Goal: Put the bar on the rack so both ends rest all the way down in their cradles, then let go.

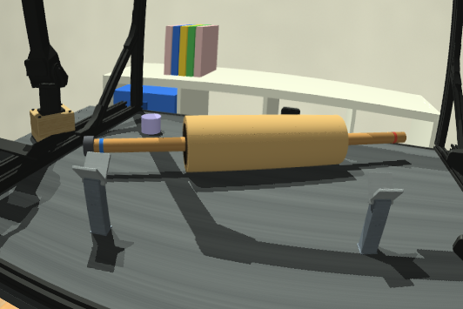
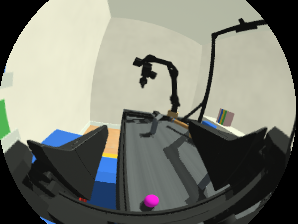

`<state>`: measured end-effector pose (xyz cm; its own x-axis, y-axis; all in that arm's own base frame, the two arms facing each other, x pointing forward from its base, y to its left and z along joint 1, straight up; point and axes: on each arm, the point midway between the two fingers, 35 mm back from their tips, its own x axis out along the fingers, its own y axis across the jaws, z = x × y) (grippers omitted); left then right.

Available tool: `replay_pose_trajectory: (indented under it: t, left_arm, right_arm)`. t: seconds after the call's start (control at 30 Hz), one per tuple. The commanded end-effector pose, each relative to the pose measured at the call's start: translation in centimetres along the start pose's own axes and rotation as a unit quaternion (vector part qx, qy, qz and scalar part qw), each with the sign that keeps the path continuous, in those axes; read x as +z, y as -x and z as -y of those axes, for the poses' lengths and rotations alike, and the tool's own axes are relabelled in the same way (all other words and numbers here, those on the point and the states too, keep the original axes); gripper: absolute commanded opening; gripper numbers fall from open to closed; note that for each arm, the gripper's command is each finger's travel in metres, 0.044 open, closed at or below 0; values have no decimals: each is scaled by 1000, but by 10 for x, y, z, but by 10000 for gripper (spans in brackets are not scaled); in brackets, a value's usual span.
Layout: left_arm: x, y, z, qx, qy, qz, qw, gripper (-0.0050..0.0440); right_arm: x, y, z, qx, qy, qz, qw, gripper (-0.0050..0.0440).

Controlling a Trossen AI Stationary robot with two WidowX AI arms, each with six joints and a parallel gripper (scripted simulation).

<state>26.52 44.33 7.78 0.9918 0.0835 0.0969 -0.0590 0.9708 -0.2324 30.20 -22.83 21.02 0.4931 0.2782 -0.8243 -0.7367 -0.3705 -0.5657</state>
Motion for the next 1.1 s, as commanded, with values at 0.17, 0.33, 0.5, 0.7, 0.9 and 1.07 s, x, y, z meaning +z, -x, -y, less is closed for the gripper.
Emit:
replay_pose_trajectory:
  t: [0.17,0.33,0.5,0.7,0.9,1.07]
  left_arm:
    - [0,0,0,0,0,0,1000,440]
    - [0,0,0,0,0,0,1000,440]
    - [0,0,0,0,0,0,1000,440]
    - [0,-3,1,0,4,-1,1000,440]
    - [-2,-16,3,-1,25,-5,1000,440]
    - [-4,-28,6,-2,45,-9,999,440]
  right_arm:
    - [0,0,0,0,0,0,1000,440]
    - [0,0,0,0,0,0,1000,440]
    - [0,0,0,0,0,0,1000,440]
    - [1,-1,1,1,-2,1,1000,440]
    - [4,-6,4,7,-13,5,1000,440]
    - [8,-11,8,13,-23,9,1000,440]
